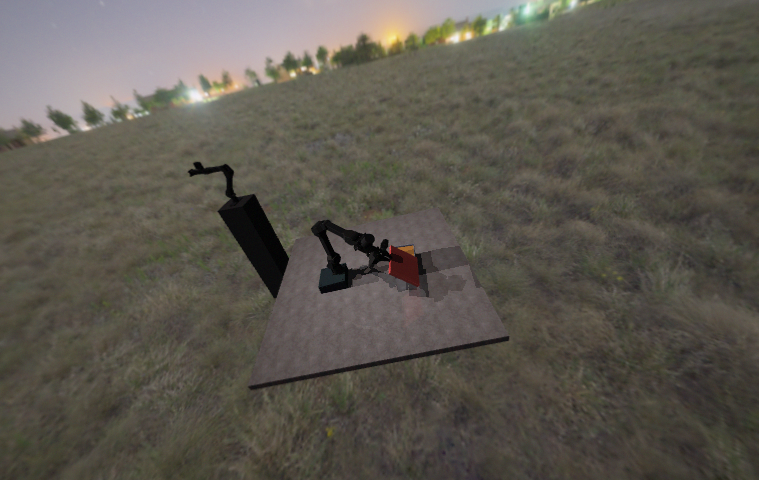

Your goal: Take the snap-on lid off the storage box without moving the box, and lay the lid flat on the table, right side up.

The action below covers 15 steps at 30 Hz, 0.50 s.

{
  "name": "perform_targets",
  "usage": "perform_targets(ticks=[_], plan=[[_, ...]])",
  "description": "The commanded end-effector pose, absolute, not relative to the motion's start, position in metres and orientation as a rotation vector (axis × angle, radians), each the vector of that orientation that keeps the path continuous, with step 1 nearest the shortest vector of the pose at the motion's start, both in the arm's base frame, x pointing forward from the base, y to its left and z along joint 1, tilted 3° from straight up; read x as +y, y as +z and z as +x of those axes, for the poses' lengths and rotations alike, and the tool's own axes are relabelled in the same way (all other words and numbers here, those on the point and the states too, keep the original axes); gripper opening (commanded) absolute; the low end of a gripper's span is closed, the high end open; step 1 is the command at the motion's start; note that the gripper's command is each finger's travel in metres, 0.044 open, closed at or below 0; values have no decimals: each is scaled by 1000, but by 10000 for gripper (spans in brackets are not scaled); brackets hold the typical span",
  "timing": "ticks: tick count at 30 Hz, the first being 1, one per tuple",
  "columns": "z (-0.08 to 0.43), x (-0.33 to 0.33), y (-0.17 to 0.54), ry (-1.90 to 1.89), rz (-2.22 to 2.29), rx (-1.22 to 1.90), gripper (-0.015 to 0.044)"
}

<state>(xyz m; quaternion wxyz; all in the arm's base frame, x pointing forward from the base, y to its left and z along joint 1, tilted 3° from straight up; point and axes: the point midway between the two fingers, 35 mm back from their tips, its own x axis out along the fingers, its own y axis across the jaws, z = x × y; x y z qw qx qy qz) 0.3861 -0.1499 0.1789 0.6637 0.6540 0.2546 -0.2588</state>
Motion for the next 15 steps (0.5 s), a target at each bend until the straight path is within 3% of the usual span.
perform_targets(ticks=[1,15], plan=[[386,-159,184,-571,1471,567,0],[382,-187,185,-572,1469,566,0]])
